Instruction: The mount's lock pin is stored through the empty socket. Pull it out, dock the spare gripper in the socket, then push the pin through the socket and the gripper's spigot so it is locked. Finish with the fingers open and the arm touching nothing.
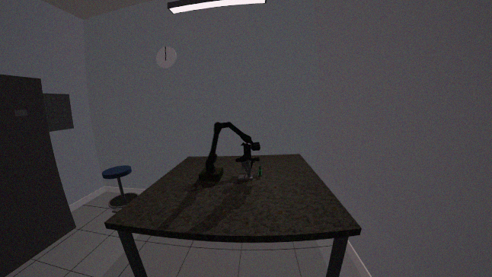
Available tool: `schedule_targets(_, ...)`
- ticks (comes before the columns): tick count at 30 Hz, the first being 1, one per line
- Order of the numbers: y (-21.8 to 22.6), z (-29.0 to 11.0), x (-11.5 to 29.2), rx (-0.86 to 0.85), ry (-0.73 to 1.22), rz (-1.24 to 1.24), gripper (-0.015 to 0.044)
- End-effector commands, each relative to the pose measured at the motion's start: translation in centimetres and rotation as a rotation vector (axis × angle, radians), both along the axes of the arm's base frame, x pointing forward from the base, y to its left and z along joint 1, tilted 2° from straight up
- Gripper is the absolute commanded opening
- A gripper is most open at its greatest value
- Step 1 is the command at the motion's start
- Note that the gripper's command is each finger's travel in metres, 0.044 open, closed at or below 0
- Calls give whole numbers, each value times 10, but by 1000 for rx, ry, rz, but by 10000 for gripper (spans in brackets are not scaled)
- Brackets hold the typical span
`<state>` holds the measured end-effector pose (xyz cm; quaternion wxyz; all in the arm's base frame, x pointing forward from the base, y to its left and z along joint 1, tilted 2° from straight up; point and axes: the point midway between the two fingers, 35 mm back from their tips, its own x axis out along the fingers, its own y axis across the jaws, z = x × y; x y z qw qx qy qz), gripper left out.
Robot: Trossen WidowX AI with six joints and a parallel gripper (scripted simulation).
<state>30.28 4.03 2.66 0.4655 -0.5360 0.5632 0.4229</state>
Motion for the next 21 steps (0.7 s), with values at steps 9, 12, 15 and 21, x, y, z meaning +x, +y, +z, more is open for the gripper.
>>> schedule_targets(9,13,17,-1,-2,9,6,200)
schedule_targets(12,17,22,-1,-3,11,10,200)
schedule_targets(15,21,28,-1,-4,13,13,200)
schedule_targets(21,29,38,-1,-6,17,20,200)
